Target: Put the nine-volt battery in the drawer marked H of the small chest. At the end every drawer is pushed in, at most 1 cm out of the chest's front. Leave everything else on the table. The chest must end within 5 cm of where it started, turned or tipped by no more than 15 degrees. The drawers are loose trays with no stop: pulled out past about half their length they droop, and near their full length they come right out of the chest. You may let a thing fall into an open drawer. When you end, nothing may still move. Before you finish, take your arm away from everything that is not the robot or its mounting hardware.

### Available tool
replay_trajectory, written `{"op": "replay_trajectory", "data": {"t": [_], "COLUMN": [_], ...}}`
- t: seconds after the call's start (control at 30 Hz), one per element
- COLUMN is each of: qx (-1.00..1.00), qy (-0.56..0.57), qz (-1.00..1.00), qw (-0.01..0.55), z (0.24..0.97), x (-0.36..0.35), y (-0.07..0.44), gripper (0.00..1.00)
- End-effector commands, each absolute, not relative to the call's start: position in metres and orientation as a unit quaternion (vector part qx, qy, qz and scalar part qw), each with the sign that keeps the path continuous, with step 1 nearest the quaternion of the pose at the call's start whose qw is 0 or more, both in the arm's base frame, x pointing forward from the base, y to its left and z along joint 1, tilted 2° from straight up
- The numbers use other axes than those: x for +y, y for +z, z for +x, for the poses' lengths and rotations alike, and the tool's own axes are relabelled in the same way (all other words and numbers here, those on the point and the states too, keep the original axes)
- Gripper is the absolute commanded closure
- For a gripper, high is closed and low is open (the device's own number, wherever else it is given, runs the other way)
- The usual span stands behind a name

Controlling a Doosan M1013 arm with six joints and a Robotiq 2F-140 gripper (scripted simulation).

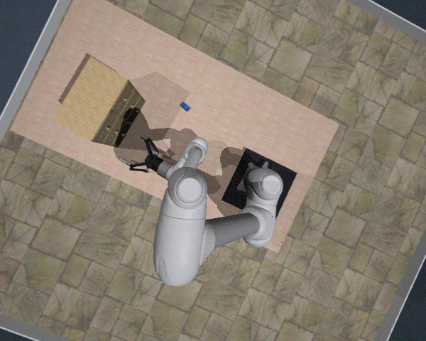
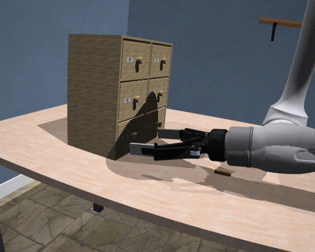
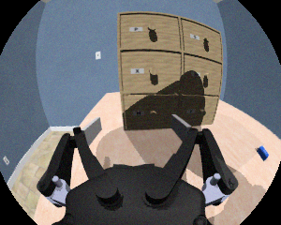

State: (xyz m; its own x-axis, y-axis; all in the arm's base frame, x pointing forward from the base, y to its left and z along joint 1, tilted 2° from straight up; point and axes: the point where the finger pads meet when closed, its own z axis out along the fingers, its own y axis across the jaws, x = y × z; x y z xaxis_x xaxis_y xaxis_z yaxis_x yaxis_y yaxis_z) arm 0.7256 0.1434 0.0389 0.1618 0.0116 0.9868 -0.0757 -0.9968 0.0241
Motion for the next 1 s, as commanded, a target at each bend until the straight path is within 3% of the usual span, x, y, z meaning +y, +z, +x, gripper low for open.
{"op": "replay_trajectory", "data": {"t": [0.0, 0.33, 0.97], "qx": [-0.021, -0.021, -0.021], "qy": [0.647, 0.647, 0.647], "qz": [0.761, 0.761, 0.761], "qw": [0.034, 0.034, 0.034], "z": [0.726, 0.725, 0.725], "x": [0.143, 0.144, 0.146], "y": [0.039, 0.049, 0.123], "gripper": [0.00, 0.00, 0.00]}}
